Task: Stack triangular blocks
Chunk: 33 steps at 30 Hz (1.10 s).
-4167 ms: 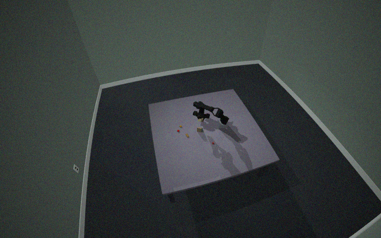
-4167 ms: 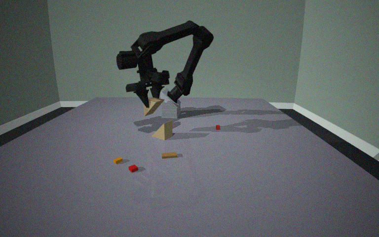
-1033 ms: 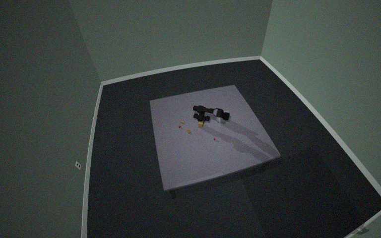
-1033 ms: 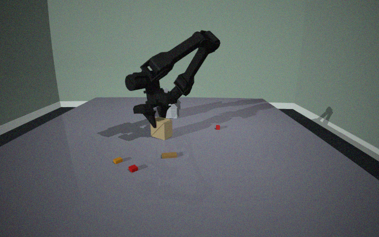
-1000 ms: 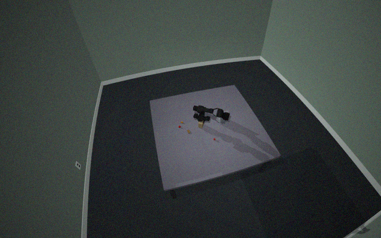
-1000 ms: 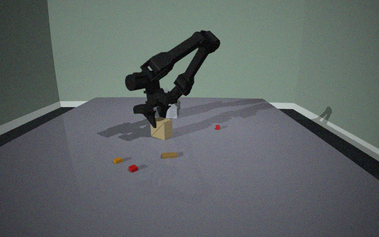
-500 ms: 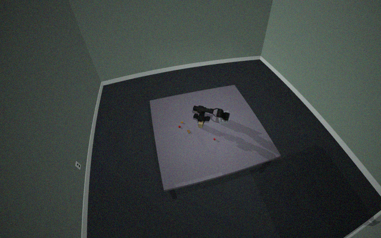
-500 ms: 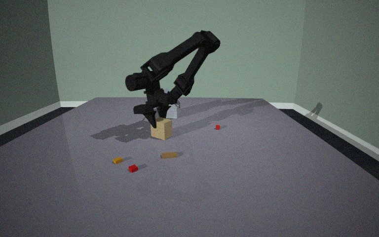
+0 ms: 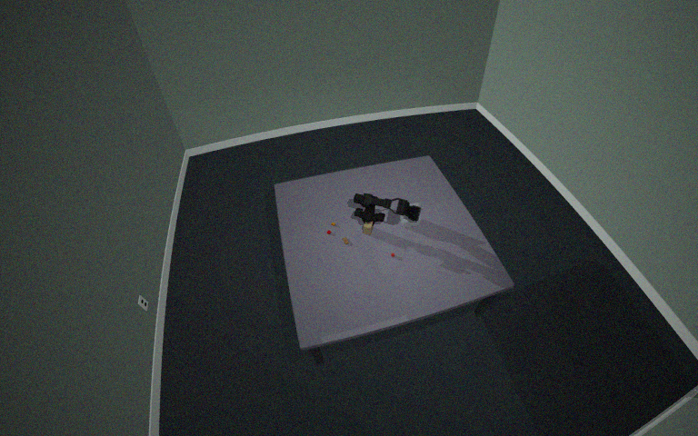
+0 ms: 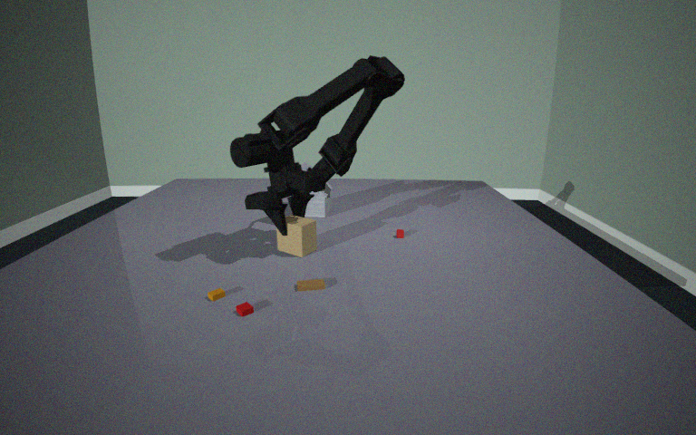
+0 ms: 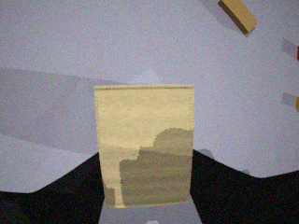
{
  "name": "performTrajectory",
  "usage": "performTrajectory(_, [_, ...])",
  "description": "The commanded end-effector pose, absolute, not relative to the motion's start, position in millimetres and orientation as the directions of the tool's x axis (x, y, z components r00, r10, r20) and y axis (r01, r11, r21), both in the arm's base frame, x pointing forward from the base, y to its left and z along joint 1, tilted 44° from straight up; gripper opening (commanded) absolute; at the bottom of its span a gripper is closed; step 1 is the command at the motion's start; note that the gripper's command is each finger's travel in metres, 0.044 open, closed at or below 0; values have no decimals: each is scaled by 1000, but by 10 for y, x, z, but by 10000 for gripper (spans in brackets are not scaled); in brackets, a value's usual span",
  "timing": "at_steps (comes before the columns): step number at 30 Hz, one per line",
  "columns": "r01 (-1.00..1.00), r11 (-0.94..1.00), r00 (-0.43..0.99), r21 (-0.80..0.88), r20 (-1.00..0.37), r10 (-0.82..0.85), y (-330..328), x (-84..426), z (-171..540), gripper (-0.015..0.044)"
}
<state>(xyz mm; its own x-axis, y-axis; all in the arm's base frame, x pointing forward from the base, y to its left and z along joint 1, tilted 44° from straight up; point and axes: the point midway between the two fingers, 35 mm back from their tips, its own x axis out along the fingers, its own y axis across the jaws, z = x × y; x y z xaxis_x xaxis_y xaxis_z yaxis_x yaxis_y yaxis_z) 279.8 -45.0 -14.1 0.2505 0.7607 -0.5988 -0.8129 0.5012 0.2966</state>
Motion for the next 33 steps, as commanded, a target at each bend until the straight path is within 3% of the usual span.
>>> performTrajectory(1, [-813,501,251,297,-599,761,-450,2798,-141,131])
performTrajectory(13, [-813,501,251,297,-599,761,-450,2798,-141,440])
performTrajectory(22, [-813,502,251,296,-600,760,-471,2796,-129,440])
performTrajectory(29, [-811,505,249,296,-605,756,-1220,2566,437,440])
performTrajectory(33, [-812,503,249,297,-602,758,-1294,2520,515,440])
